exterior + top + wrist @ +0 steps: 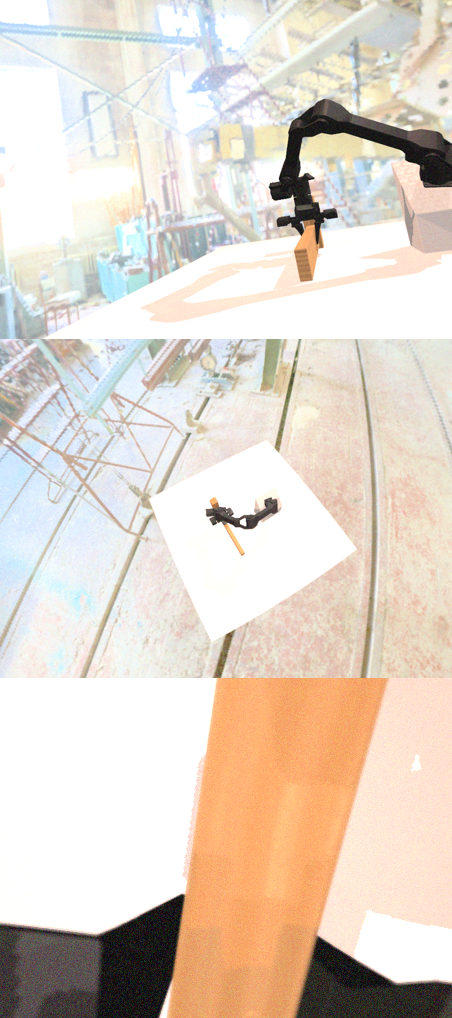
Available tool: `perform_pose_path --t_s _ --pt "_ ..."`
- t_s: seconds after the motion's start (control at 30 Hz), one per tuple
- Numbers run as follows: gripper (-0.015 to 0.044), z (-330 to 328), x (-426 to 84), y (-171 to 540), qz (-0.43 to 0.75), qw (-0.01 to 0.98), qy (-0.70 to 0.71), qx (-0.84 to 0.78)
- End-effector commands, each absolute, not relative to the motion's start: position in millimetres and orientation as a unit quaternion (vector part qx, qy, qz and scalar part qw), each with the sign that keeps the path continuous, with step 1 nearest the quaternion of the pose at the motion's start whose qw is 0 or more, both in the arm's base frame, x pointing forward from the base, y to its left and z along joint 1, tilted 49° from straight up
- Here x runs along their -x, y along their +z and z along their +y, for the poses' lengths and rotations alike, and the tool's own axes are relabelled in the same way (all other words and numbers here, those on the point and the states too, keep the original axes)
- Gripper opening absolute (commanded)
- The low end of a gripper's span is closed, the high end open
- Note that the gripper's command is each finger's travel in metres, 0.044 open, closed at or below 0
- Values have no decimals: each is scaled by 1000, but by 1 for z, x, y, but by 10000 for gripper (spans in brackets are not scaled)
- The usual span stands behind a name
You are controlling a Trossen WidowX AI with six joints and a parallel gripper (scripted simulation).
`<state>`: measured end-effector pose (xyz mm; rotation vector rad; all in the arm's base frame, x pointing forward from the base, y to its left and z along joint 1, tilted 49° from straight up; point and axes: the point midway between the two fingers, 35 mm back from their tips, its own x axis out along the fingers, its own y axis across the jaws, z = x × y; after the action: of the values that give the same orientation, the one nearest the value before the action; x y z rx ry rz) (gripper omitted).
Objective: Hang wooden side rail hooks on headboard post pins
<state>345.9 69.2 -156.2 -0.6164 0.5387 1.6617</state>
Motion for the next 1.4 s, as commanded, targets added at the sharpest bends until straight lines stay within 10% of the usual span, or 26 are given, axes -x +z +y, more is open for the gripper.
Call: perform_pose_path --t_s 0.0,0.43,1.37 --pt "105 69 -346 -156 232 601 717 266" --pt "440 52 -350 -141 234 601 716 267" --pt "440 57 -351 -108 232 601 715 272"
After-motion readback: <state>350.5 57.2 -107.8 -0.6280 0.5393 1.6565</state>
